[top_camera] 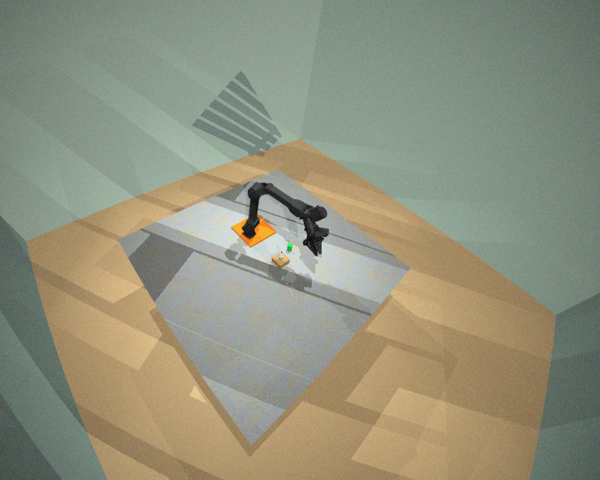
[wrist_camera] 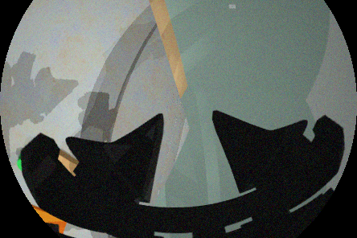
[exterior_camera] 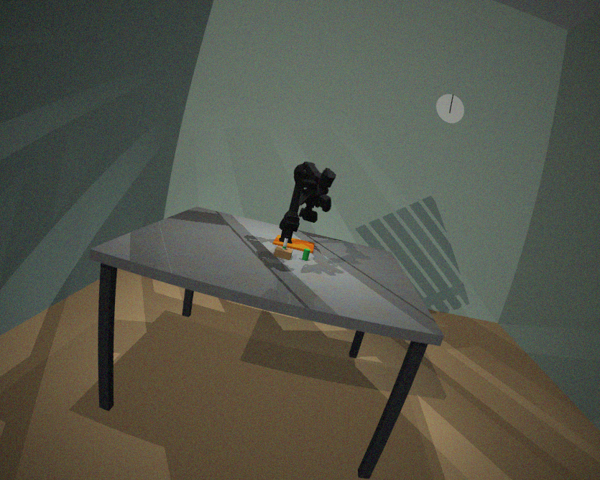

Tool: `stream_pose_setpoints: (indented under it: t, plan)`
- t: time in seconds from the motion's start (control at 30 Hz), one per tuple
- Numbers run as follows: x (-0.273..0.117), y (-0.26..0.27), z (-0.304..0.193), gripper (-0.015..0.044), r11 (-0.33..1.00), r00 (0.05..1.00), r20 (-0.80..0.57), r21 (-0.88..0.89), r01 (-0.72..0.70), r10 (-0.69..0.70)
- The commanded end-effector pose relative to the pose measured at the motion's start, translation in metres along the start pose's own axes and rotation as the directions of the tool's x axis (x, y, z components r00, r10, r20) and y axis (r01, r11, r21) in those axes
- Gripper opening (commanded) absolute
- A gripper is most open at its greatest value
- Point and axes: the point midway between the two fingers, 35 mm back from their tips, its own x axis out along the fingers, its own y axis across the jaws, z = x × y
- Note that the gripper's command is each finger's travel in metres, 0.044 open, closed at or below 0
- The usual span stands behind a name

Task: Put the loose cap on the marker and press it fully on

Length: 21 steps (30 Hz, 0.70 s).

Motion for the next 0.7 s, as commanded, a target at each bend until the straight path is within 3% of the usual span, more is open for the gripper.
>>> stream_pose_setpoints:
  t: [0.0,0.33,0.53,0.67]
  plan:
    - [-0.023,0.079,0.004,0.0243,0.913,0.938,0.079,0.214,-0.348,0.338]
    - [-0.085,0.163,-0.013,0.0243,0.577,0.695,0.053,0.516,-0.634,0.717]
    - [-0.136,0.201,-0.033,0.0243,0.343,0.477,-0.016,0.716,-0.608,0.879]
    - [-0.137,0.202,-0.036,0.0243,0.324,0.454,-0.024,0.734,-0.596,0.89]
